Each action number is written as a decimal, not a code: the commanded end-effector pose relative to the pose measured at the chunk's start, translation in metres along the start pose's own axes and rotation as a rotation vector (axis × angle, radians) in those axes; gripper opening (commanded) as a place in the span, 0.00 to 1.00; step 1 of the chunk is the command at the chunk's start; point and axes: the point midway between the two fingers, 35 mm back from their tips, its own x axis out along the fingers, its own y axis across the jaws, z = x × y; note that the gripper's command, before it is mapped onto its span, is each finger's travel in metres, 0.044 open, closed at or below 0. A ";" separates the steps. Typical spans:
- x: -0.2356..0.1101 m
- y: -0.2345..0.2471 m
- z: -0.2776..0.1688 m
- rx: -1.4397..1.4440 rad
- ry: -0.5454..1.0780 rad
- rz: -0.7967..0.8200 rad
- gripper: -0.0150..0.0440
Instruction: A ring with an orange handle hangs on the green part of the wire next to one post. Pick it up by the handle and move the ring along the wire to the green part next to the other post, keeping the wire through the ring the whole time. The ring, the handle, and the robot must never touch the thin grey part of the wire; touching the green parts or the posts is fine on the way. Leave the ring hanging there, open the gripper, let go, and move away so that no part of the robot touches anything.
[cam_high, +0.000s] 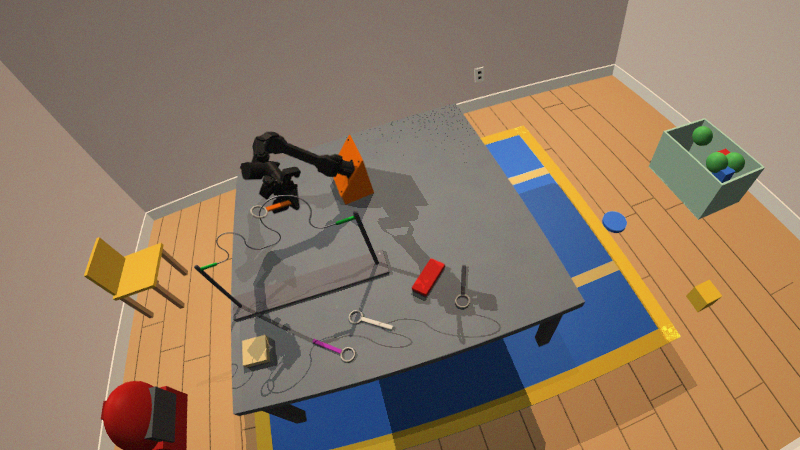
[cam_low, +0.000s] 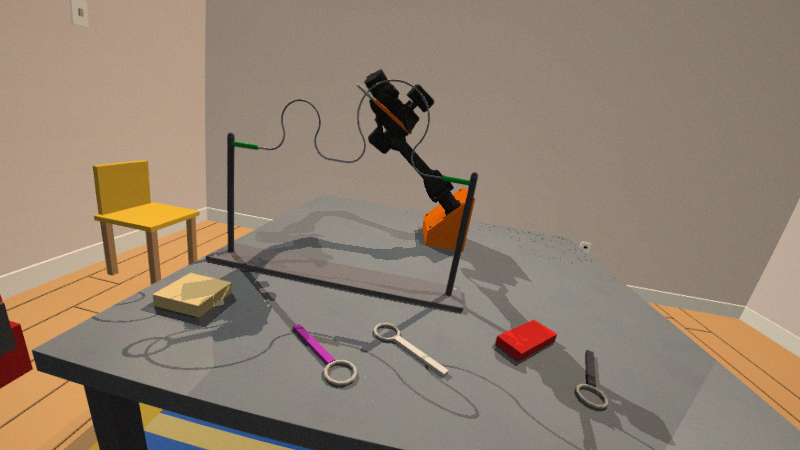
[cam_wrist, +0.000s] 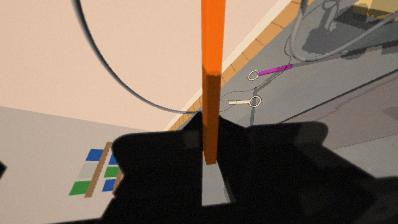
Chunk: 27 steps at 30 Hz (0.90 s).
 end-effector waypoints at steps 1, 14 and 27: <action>0.001 -0.002 -0.001 -0.051 0.002 -0.032 0.00; 0.001 -0.006 -0.001 -0.193 -0.007 -0.121 0.00; 0.001 -0.010 0.000 -0.335 -0.018 -0.210 0.00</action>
